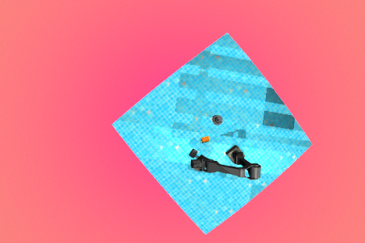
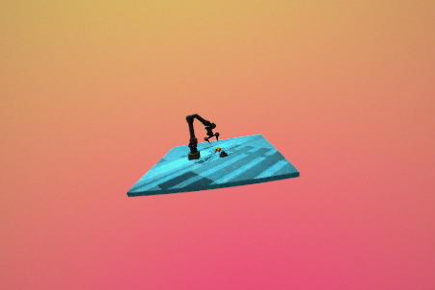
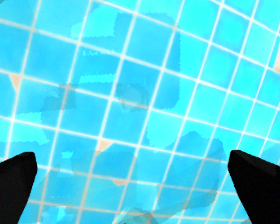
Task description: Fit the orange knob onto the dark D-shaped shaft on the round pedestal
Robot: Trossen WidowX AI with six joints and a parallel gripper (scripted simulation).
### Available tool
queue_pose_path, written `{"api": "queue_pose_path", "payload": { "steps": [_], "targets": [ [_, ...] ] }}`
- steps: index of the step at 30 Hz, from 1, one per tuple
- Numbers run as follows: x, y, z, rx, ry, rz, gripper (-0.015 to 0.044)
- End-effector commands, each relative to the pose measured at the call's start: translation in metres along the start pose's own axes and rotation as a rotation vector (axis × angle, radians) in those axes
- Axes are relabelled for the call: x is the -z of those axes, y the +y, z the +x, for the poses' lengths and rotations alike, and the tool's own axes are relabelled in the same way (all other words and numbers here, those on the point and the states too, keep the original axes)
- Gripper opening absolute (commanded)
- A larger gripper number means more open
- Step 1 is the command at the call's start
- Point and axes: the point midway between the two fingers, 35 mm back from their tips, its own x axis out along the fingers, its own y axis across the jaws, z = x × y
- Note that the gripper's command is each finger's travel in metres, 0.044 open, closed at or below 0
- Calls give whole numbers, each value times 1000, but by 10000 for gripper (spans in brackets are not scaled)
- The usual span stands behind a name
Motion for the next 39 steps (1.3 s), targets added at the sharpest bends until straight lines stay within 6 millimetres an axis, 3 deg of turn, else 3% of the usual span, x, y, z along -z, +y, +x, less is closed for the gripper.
{"api": "queue_pose_path", "payload": {
  "steps": [1, 6, 8, 14, 18, 39],
  "targets": [
    [49, -17, -3, -60, 68, 275, 440],
    [116, -26, -14, -135, 155, 649, 440],
    [125, -26, -16, -146, 166, 699, 440],
    [125, -26, -15, -146, 166, 699, 440],
    [127, -22, 7, -146, 166, 699, 440],
    [130, -18, 33, -146, 166, 699, 440]
  ]
}}
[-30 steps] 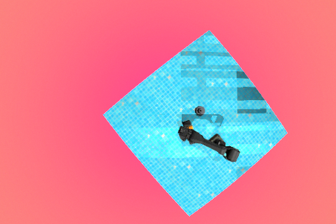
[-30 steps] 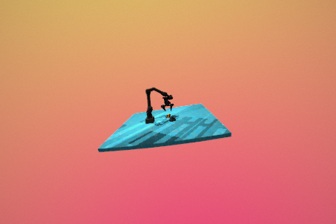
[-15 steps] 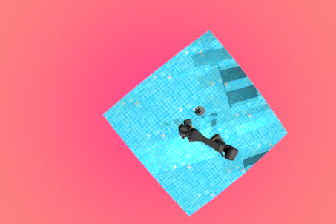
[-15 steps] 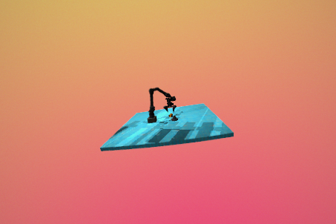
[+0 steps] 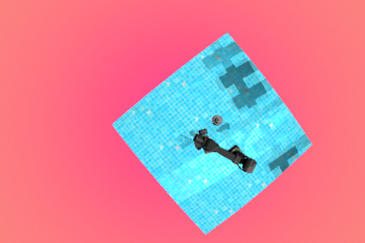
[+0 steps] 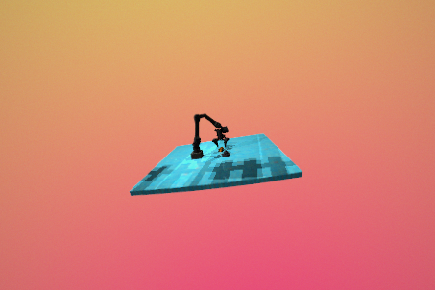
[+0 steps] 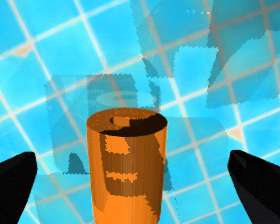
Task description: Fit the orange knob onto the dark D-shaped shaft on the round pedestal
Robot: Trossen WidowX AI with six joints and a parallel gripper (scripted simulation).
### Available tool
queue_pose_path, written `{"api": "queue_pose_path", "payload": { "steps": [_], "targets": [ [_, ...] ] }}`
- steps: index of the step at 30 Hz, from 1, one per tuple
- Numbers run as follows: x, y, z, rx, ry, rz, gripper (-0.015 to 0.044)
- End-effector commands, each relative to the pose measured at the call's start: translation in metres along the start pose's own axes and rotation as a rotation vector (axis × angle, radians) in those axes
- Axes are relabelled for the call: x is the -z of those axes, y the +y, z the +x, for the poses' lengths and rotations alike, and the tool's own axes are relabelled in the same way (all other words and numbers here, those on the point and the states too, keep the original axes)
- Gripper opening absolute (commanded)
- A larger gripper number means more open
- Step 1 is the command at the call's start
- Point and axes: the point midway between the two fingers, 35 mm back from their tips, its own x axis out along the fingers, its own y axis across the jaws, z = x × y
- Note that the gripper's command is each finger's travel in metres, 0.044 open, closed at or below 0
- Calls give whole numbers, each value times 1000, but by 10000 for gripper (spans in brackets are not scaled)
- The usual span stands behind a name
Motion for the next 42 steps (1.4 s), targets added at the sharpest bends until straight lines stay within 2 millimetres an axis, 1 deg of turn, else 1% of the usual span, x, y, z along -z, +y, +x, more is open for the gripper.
{"api": "queue_pose_path", "payload": {
  "steps": [1, 14, 21, 22, 29, 38, 42],
  "targets": [
    [1, 2, 9, -11, 5, 3, 440],
    [2, 3, 28, -11, 5, 3, 440],
    [2, 3, 28, -11, 5, 3, 256],
    [2, 3, 28, -11, 5, 3, 240],
    [2, 3, 28, -11, 5, 3, 240],
    [2, 3, 28, -11, 5, 3, 180],
    [3, 3, 27, -11, -2, 3, 180]
  ]
}}
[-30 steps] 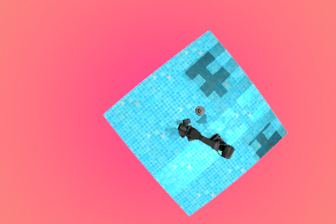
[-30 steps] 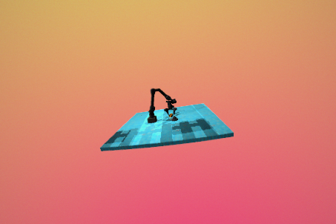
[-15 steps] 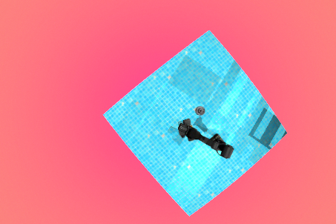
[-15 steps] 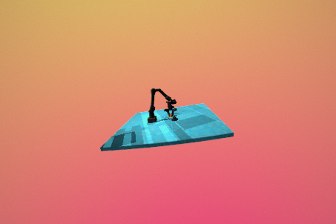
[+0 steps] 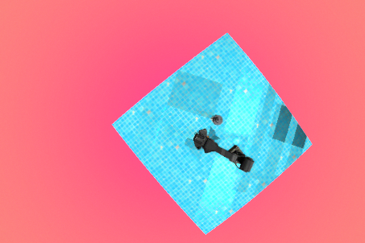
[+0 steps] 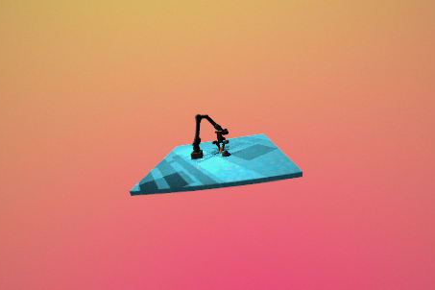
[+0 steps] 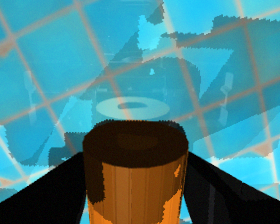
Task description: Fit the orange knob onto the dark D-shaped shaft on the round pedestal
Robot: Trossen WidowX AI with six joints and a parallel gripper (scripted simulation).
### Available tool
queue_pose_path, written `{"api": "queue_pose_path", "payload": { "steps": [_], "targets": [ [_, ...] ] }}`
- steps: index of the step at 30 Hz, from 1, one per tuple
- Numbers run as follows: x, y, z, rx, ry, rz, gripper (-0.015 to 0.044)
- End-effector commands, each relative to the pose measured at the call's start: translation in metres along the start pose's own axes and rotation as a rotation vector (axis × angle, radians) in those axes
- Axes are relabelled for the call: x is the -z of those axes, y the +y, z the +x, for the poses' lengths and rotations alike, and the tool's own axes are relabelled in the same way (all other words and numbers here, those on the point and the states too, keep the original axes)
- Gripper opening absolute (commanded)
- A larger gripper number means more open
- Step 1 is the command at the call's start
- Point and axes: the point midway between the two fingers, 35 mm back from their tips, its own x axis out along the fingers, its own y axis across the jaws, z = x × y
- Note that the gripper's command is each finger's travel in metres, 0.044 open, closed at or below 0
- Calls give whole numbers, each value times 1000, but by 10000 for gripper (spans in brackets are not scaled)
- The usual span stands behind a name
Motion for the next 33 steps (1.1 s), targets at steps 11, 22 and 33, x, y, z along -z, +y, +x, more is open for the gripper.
{"api": "queue_pose_path", "payload": {
  "steps": [11, 22, 33],
  "targets": [
    [9, 0, -7, 1, -180, 0, 180],
    [19, 0, -12, 2, -346, 1, 180],
    [29, 0, -15, 3, -509, 1, 180]
  ]
}}
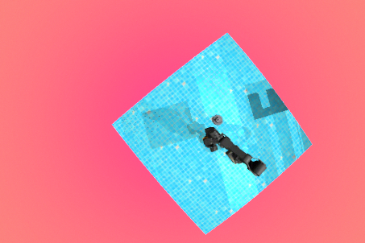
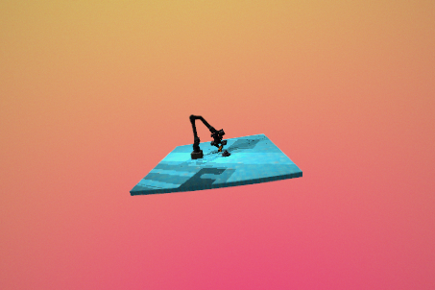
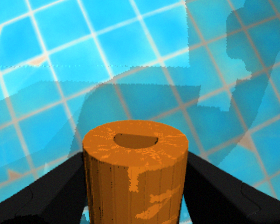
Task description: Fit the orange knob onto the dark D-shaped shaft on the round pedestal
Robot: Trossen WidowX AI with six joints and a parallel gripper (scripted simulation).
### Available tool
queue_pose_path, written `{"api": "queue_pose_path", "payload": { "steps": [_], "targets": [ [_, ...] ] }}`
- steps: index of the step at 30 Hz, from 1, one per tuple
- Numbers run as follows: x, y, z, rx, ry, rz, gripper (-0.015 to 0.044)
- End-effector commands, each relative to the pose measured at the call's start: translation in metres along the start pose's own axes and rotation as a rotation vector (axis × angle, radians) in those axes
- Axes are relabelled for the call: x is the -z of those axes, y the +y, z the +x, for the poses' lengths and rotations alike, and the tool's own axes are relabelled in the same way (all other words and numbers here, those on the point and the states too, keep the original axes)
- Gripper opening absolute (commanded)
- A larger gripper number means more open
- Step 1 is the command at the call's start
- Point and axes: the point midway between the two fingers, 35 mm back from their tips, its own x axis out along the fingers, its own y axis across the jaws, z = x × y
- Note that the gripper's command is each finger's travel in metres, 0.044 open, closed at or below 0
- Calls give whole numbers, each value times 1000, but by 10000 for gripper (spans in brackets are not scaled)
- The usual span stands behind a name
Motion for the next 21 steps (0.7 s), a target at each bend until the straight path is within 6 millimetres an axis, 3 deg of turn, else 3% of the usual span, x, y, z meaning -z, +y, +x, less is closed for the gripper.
{"api": "queue_pose_path", "payload": {
  "steps": [1, 21],
  "targets": [
    [3, 1, -3, 3, -58, -4, 180],
    [22, 1, -13, 3, -378, -3, 180]
  ]
}}
